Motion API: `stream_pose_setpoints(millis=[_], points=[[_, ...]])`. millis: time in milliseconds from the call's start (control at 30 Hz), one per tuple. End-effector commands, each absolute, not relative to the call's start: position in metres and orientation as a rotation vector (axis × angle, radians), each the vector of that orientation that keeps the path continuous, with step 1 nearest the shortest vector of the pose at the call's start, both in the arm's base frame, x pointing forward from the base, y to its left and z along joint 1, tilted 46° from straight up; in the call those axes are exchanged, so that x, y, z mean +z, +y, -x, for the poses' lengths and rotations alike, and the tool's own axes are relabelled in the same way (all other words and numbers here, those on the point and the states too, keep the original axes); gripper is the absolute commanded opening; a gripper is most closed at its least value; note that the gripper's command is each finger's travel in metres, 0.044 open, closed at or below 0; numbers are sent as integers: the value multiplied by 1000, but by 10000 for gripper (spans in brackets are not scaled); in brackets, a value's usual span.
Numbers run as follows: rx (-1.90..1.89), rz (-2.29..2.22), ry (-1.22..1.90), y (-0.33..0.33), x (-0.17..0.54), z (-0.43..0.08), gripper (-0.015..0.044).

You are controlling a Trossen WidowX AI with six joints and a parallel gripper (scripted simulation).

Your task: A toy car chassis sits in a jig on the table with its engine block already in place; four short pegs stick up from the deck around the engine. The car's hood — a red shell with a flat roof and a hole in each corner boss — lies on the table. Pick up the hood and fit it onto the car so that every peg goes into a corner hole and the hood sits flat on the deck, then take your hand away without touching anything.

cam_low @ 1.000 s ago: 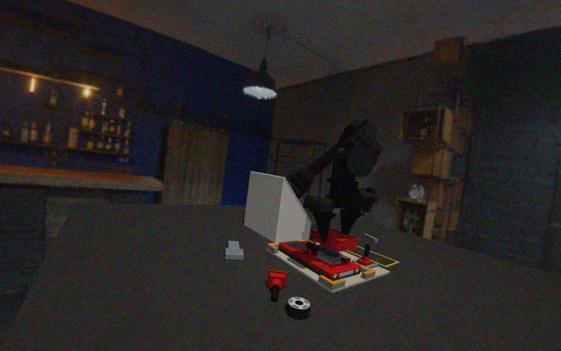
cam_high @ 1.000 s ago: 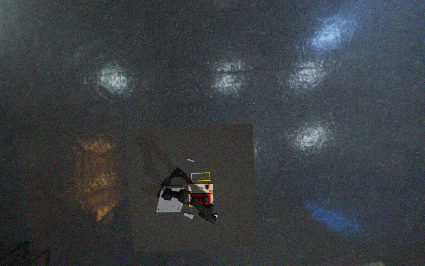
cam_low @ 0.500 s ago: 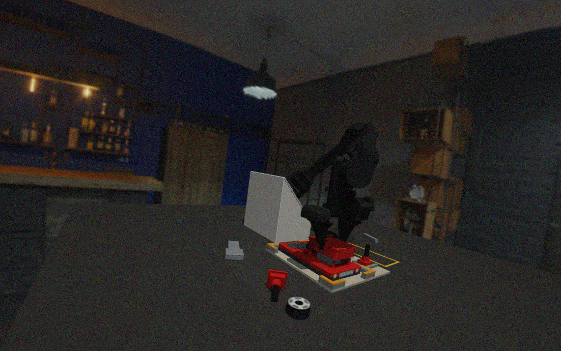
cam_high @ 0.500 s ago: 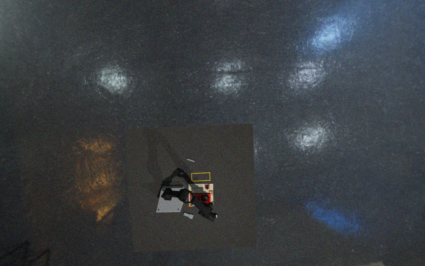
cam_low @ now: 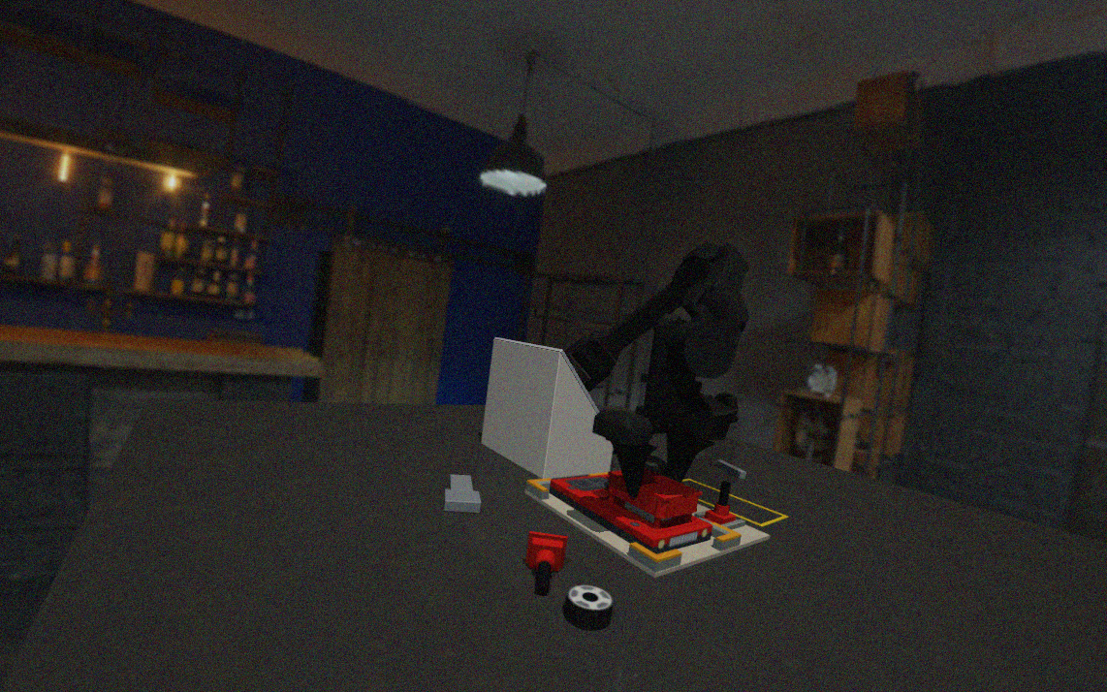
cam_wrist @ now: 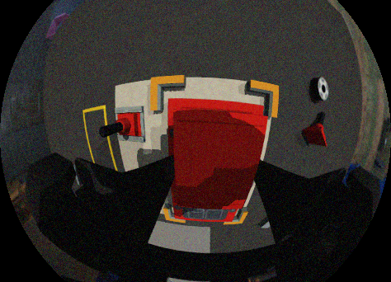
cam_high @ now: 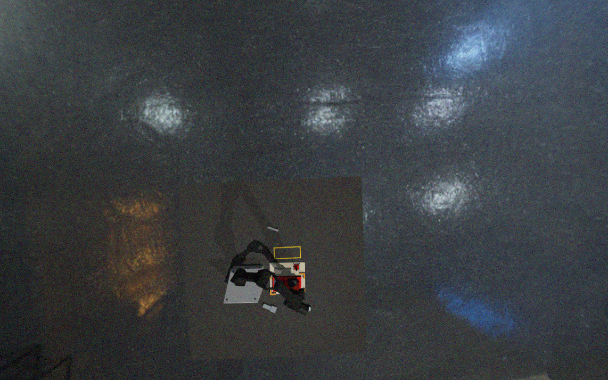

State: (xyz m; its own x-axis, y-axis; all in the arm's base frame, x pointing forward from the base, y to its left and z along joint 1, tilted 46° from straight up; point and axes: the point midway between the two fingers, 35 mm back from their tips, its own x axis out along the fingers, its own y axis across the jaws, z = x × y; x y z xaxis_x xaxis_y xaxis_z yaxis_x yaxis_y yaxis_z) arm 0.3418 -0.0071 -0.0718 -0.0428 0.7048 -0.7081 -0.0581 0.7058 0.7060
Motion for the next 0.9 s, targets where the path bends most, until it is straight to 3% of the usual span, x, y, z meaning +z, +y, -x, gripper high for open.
stream_pose_setpoints(millis=[0,867], points=[[670,-568,1498,-6,-73,-341,0],[669,-565,1500,-8,-71,-341,0]])
